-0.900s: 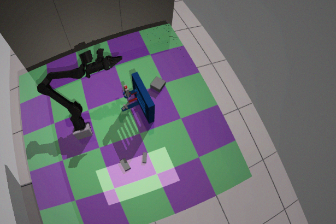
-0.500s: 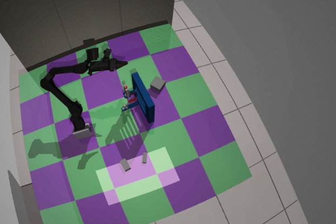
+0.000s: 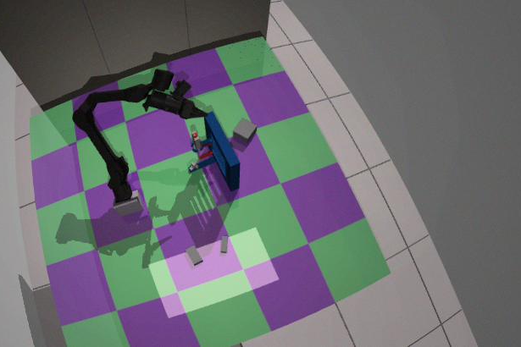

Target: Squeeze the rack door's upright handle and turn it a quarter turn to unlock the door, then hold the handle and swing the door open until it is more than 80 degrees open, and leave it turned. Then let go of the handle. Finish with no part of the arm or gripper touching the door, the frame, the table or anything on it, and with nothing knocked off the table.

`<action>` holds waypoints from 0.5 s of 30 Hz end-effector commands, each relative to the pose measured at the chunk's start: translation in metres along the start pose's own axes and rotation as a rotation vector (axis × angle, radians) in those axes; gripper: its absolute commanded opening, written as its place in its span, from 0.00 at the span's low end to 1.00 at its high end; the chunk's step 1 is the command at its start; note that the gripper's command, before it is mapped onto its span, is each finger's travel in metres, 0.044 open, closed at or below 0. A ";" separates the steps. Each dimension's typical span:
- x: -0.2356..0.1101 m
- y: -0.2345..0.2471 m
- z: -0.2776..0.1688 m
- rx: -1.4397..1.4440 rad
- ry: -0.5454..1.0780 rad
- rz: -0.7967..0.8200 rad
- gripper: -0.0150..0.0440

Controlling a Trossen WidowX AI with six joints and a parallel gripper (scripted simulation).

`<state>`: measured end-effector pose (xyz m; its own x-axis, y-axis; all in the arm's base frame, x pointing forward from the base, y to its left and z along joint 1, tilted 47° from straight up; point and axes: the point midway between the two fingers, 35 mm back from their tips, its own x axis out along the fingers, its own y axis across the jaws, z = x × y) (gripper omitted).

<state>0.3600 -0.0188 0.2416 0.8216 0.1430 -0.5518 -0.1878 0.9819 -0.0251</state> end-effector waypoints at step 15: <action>0.013 -0.011 -0.041 0.114 0.381 0.255 0.76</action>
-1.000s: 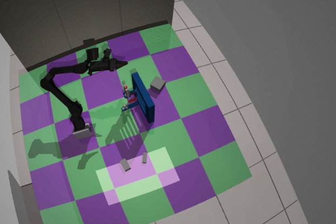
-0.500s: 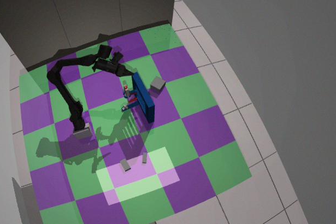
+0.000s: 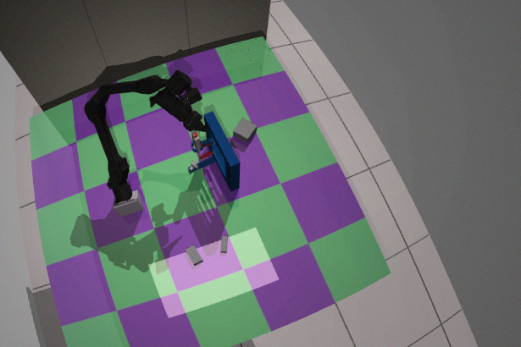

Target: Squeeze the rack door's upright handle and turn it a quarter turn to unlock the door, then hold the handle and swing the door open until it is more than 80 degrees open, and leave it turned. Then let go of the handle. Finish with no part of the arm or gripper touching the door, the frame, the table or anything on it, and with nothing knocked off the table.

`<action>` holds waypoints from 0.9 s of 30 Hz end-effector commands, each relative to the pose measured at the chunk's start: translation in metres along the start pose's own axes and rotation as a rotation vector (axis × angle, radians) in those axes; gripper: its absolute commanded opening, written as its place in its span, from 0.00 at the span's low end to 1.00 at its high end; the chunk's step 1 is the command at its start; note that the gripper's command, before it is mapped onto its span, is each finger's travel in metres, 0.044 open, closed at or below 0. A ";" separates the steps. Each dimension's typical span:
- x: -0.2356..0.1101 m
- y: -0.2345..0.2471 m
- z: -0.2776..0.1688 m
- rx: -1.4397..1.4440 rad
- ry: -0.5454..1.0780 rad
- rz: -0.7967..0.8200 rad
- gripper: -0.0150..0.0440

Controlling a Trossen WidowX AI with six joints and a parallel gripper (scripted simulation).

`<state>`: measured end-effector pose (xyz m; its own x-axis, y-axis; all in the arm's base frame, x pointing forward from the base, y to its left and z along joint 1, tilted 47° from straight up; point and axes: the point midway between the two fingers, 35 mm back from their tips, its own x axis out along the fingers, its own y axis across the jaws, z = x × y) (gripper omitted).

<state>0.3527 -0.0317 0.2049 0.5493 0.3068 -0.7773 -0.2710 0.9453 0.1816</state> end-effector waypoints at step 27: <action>-0.010 -0.009 -0.023 0.299 0.300 0.431 0.76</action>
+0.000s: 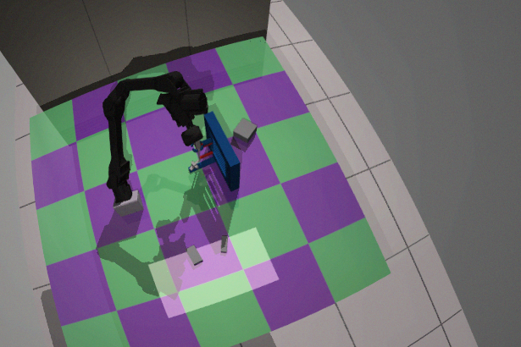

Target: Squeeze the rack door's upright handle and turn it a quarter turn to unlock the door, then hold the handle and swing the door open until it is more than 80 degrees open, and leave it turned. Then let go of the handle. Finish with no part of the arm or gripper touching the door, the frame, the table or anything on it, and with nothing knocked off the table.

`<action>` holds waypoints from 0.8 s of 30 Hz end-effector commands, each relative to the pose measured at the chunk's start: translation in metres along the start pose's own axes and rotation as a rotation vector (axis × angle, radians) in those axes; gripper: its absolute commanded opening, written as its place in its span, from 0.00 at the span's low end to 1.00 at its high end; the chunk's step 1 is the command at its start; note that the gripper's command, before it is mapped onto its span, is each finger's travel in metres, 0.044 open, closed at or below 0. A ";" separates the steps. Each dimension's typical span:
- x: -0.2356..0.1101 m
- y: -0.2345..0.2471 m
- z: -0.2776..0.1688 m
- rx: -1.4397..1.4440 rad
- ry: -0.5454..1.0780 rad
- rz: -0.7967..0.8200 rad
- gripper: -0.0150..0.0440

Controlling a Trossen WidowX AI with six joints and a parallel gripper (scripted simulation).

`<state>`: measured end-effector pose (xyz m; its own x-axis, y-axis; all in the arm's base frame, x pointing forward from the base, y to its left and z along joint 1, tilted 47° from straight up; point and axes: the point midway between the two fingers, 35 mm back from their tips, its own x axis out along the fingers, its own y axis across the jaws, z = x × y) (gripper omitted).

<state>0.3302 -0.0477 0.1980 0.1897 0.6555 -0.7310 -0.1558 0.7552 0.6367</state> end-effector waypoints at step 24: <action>0.039 0.003 -0.004 -0.007 0.118 0.075 0.76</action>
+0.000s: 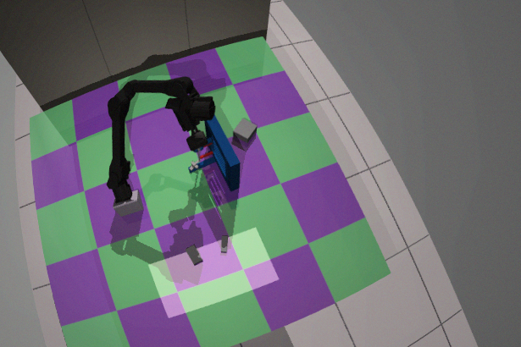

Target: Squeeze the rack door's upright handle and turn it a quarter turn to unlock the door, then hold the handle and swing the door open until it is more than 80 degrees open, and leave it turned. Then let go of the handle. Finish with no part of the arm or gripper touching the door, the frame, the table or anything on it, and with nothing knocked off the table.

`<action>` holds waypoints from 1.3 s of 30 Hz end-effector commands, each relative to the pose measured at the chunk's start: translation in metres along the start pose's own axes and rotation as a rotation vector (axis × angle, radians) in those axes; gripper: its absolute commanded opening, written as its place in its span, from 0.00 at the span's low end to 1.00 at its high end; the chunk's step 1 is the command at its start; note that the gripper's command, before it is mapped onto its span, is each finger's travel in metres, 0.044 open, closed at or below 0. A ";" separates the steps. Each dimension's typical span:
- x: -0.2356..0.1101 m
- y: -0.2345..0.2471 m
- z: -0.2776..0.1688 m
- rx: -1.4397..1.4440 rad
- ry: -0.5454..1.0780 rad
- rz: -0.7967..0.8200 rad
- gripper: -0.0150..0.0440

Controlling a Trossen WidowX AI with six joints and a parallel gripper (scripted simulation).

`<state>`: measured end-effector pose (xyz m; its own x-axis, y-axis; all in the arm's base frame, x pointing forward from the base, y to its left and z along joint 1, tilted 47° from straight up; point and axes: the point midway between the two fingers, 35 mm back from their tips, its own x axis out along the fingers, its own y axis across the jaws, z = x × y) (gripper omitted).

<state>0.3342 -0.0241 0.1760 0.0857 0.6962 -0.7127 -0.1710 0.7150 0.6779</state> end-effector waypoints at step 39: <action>0.035 0.001 -0.005 0.000 0.105 0.061 0.30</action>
<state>0.3329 0.0001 0.1514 -0.0235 0.7264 -0.6869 -0.1716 0.6740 0.7186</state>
